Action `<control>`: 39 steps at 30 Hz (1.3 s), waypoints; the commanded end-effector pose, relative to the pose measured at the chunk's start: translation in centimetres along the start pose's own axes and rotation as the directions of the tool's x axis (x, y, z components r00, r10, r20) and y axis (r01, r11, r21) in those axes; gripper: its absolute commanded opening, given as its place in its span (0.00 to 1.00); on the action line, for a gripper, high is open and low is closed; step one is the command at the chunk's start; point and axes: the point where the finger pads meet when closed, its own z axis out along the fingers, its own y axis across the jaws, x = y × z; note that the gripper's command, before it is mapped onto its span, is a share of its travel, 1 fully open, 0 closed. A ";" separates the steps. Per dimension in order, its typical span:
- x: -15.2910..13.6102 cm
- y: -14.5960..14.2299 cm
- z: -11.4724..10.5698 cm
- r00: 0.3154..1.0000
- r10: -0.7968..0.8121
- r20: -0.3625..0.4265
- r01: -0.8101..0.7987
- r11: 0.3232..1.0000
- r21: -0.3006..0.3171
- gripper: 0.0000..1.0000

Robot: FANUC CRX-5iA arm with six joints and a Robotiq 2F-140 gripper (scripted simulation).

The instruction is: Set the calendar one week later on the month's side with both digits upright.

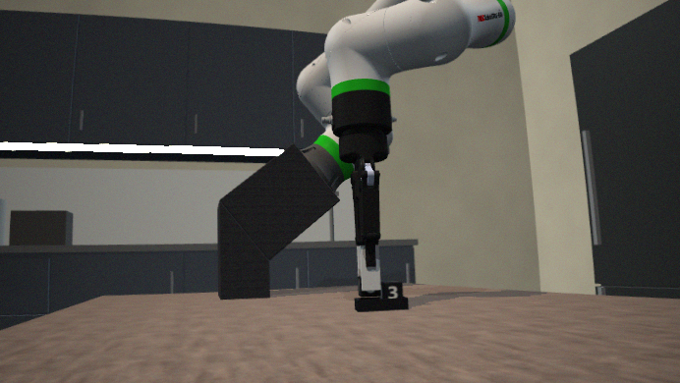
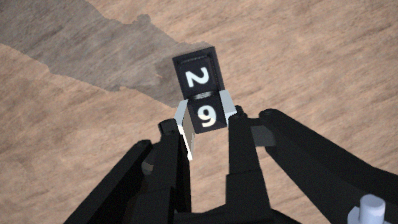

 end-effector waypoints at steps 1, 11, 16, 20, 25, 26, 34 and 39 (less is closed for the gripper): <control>0.0 0.0 0.0 1.000 0.000 0.000 0.000 1.000 0.000 0.16; 0.0 0.0 0.2 1.000 0.000 0.000 0.000 1.000 0.000 0.16; 0.0 0.0 0.3 1.000 0.000 0.000 0.000 1.000 0.000 0.16; 0.0 0.0 0.5 1.000 0.000 0.000 0.000 1.000 0.000 0.16; 0.0 0.0 0.7 1.000 0.000 0.000 0.000 1.000 0.000 0.16; 0.0 0.0 0.8 1.000 0.000 0.000 0.000 1.000 0.000 0.16; 0.0 0.0 0.9 1.000 0.000 0.000 0.000 1.000 0.000 0.16; 0.0 0.0 1.0 1.000 0.000 0.000 0.000 1.000 0.000 0.16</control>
